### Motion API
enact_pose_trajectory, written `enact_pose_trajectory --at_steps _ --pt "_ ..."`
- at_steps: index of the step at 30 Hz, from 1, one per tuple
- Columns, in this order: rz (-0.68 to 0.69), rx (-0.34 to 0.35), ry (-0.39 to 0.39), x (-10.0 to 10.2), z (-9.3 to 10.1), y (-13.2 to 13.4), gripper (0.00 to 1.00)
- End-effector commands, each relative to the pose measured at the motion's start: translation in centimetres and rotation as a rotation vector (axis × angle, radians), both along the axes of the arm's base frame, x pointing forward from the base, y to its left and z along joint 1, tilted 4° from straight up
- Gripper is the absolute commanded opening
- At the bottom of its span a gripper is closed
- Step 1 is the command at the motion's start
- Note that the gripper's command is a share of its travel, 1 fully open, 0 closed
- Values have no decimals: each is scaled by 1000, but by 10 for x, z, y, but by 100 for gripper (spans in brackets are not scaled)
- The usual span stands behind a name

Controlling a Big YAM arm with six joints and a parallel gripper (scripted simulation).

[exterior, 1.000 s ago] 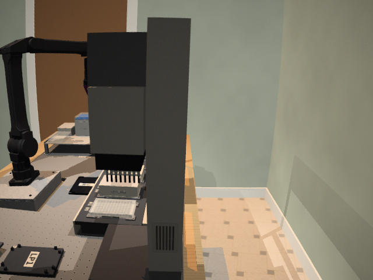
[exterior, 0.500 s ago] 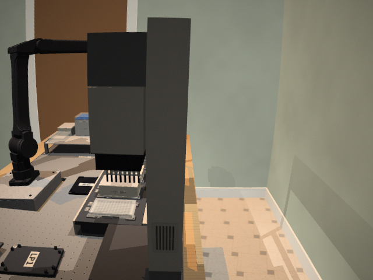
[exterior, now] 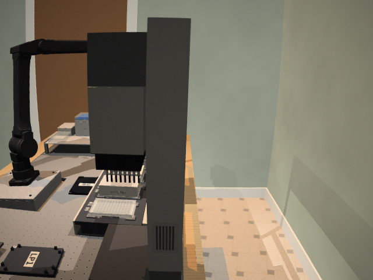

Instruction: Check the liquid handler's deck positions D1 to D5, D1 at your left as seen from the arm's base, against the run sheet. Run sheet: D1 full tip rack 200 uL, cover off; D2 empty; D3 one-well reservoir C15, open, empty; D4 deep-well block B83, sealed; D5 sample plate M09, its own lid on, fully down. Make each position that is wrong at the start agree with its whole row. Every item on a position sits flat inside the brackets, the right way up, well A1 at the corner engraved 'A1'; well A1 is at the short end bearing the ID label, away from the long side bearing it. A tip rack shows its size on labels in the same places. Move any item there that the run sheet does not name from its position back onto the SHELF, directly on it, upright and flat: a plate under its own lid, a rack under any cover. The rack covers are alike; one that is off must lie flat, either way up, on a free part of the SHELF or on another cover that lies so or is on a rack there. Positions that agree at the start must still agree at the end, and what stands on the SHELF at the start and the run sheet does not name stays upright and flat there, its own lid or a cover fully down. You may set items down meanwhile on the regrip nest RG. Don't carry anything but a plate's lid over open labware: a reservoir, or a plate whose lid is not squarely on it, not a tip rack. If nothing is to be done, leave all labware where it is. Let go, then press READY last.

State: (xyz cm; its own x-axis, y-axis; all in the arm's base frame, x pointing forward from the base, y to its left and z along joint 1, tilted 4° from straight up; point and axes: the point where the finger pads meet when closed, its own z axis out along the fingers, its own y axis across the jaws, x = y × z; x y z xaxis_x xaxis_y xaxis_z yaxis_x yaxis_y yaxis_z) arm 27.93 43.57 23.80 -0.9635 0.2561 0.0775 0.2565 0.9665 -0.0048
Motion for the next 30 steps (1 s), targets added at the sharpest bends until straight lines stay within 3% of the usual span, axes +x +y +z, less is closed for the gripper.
enact_pose_trajectory --at_steps 1,6,7,15,28,30 --pt "-87 34 -31 7 26 11 0" --pt "-140 31 -29 7 26 11 0" --pt "-167 13 -19 4 19 -12 0" --pt "-145 27 -29 4 17 -48 0" --pt "-145 23 -29 2 14 -97 0" --pt "-145 -1 -11 5 1 -93 0"
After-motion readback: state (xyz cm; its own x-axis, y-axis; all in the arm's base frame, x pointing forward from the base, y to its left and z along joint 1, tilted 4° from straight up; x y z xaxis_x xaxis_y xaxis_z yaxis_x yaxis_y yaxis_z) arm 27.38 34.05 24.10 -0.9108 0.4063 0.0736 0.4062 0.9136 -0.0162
